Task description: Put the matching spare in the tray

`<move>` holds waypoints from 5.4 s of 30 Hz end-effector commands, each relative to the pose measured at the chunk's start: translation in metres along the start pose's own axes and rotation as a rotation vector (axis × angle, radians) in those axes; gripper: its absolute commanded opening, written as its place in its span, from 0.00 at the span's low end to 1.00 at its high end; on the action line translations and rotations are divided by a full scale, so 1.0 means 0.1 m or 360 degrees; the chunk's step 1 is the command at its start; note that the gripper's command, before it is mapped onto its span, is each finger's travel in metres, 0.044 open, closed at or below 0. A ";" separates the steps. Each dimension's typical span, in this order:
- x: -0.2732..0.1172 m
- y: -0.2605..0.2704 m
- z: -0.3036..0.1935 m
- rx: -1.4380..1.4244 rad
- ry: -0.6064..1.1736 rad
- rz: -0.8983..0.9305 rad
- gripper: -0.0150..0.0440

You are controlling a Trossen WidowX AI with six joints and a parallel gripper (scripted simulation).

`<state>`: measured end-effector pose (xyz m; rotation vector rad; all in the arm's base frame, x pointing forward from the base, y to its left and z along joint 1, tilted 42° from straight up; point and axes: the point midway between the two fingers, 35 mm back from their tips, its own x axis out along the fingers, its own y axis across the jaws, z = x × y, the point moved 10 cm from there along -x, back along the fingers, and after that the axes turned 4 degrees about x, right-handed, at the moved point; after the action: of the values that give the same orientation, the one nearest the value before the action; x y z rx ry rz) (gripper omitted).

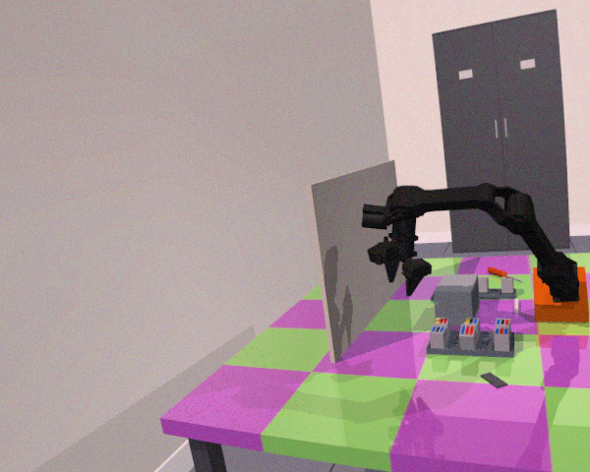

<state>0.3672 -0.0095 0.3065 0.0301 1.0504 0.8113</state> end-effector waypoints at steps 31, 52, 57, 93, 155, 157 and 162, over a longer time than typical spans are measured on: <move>-0.43 -1.45 -1.32 0.1206 0.0132 0.0060 1.00; -0.31 1.42 -1.52 -0.1193 0.0070 0.0277 1.00; -0.30 1.49 -1.58 -0.1269 0.0062 0.0286 1.00; 0.33 1.63 -1.58 -0.1316 0.0069 0.0307 0.76; 0.84 1.73 -1.67 -0.1313 0.0049 0.0319 0.25; 0.84 1.73 -1.67 -0.1313 0.0049 0.0318 0.25; 0.66 1.68 -1.63 -0.1317 0.0062 0.0312 0.25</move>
<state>0.1576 0.1016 0.2277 -0.5921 0.6935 1.3811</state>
